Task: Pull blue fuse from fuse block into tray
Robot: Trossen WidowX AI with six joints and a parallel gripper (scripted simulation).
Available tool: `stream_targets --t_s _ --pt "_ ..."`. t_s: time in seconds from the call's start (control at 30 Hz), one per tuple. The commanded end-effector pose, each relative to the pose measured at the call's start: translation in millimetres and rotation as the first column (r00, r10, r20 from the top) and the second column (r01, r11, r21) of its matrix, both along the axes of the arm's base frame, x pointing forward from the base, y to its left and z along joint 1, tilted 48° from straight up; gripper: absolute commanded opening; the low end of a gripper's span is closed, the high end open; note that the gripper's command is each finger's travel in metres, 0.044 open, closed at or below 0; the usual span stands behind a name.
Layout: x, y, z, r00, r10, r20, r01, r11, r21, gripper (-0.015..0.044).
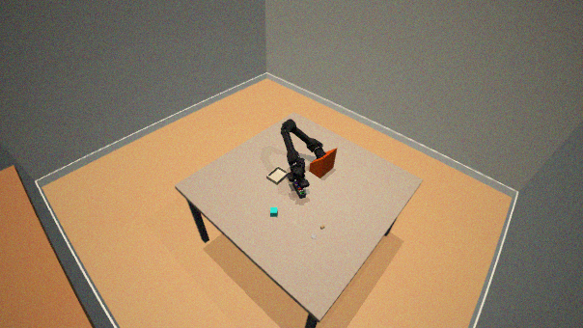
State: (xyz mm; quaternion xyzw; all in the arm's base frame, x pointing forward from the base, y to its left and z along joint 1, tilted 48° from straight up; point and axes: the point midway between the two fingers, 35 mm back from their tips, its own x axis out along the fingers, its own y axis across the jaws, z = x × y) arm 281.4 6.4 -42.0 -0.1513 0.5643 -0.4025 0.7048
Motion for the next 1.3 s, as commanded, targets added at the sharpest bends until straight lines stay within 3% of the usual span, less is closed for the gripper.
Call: stream_targets --t_s 0.0,1.27 --pt "-0.2 2.2 1.8 1.000 -0.005 0.003 0.005 1.000 0.003 0.0000" --pt "-1.9 26.4 24.1 1.000 -0.004 0.002 0.004 1.000 0.002 0.0000"
